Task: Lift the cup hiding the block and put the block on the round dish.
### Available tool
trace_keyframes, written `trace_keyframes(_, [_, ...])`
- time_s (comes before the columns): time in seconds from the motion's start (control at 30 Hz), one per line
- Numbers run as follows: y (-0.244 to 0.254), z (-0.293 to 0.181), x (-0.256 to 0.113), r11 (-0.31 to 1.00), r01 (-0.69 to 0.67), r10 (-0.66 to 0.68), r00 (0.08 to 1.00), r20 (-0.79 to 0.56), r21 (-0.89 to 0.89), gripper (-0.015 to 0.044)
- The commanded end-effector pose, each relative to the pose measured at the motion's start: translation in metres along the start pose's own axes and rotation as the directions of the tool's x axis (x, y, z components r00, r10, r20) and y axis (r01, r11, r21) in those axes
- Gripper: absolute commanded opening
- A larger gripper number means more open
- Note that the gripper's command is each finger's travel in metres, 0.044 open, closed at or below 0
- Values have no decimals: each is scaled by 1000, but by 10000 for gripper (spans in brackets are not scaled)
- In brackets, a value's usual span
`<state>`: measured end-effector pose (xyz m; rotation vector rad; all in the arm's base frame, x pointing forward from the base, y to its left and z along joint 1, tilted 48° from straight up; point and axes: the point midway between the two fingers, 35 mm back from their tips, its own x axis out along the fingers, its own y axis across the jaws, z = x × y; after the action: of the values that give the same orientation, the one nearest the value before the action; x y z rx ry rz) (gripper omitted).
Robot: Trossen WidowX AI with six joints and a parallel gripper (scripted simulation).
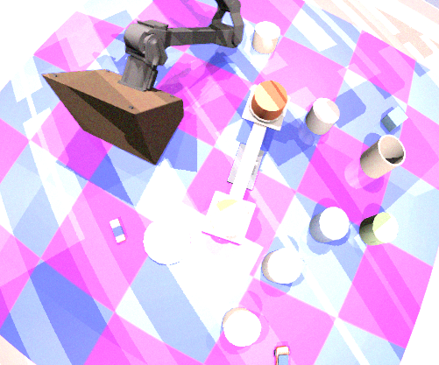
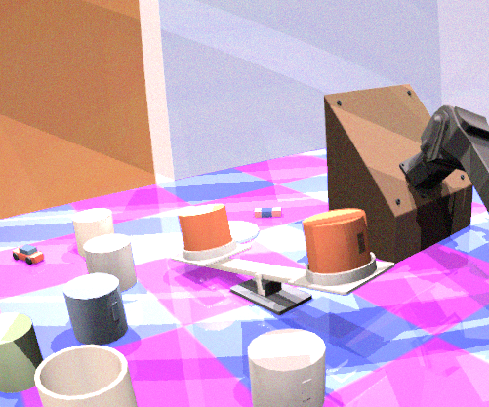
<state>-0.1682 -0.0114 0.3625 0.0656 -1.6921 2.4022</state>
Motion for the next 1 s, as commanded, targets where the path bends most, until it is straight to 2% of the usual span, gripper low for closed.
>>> trace_keyframes(0.0, [1, 1, 0, 1000, -2, 2, 1000, 4, -3, 426])
trace_keyframes(0.23, [26, 39, 3, 989, -82, 100, 983, 152, -120, 440])
trace_keyframes(0.47, [60, 78, -2, 952, -160, 236, 926, 294, -261, 440])
trace_keyframes(0.7, [98, 111, -15, 887, -223, 391, 828, 402, -403, 440])
trace_keyframes(0.97, [144, 139, -40, 782, -272, 571, 673, 470, -561, 440])
